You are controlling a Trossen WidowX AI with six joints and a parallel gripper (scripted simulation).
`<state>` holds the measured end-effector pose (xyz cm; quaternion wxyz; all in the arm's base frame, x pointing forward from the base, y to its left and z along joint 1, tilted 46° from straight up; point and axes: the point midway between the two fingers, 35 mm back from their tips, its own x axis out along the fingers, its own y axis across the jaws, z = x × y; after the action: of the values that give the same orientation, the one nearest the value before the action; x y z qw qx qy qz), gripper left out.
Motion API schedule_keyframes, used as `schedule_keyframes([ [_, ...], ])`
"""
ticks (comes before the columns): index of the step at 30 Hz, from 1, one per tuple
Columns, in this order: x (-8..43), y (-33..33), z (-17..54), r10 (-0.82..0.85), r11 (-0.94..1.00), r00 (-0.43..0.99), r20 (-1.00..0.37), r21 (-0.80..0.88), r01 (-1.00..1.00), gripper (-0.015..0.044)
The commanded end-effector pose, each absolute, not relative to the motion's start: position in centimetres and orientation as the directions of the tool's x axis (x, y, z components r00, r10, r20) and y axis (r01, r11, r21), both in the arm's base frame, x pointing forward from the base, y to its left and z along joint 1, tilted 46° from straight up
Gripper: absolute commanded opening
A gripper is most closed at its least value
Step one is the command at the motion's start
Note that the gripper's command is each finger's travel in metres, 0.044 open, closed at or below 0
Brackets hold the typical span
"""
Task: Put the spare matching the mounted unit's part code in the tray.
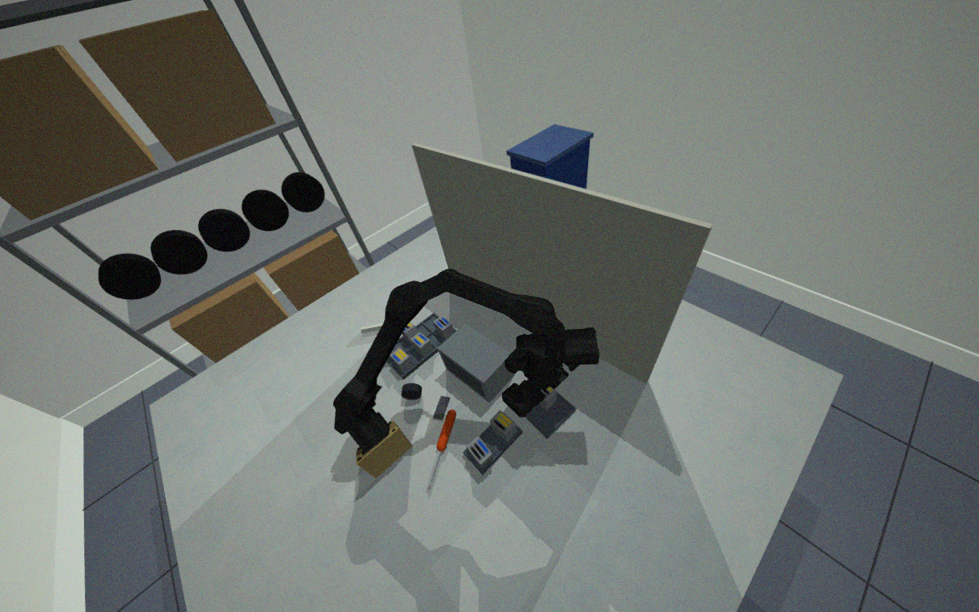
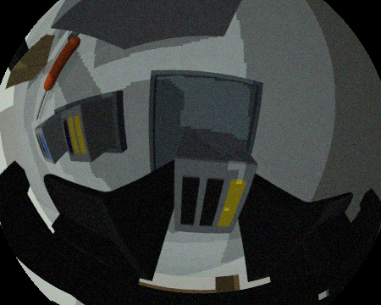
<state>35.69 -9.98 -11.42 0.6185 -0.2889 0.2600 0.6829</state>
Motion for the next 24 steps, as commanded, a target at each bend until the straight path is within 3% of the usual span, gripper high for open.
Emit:
schedule_keyframes([
  [1,35.7,-9.7,-11.6,0.698,-0.094,-0.064,-0.713,-0.003,-0.996,0.0],
  [24,35.3,-8.5,-12.6,0.699,-0.094,-0.064,-0.712,-0.003,-0.996,0.0],
])
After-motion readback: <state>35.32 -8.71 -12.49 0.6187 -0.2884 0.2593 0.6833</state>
